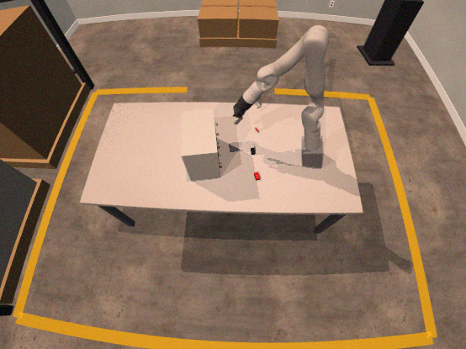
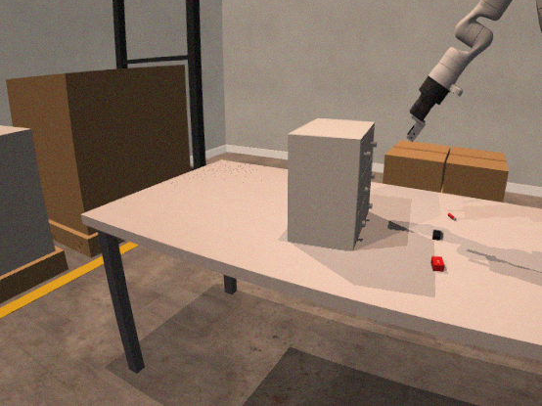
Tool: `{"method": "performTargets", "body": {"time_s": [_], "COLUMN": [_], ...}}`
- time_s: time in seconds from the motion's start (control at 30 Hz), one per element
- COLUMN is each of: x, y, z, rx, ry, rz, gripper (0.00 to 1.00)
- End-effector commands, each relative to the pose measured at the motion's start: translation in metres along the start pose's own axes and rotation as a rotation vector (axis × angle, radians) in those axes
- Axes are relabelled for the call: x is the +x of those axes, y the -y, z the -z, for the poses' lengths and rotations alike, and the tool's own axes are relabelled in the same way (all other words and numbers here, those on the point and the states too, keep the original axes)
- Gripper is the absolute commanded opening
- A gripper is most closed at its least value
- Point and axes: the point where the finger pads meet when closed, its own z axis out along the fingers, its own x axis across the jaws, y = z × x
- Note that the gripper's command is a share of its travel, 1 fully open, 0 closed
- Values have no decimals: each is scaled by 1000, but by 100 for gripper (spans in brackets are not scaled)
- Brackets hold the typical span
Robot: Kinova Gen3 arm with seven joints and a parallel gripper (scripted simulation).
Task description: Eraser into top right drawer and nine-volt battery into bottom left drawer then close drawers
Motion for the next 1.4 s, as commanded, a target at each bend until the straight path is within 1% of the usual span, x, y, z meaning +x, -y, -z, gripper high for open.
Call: {"method": "performTargets", "body": {"time_s": [0.0,0.5,0.73,1.37], "x": [-3,-2,1,0], "y": [4,5,3,2], "z": [-2,-6,-8,-10], "rx": [-1,-20,-34,-51], "ry": [8,5,-5,-2], "rz": [-3,-3,-3,-2], "gripper": [100,100,100,100]}}
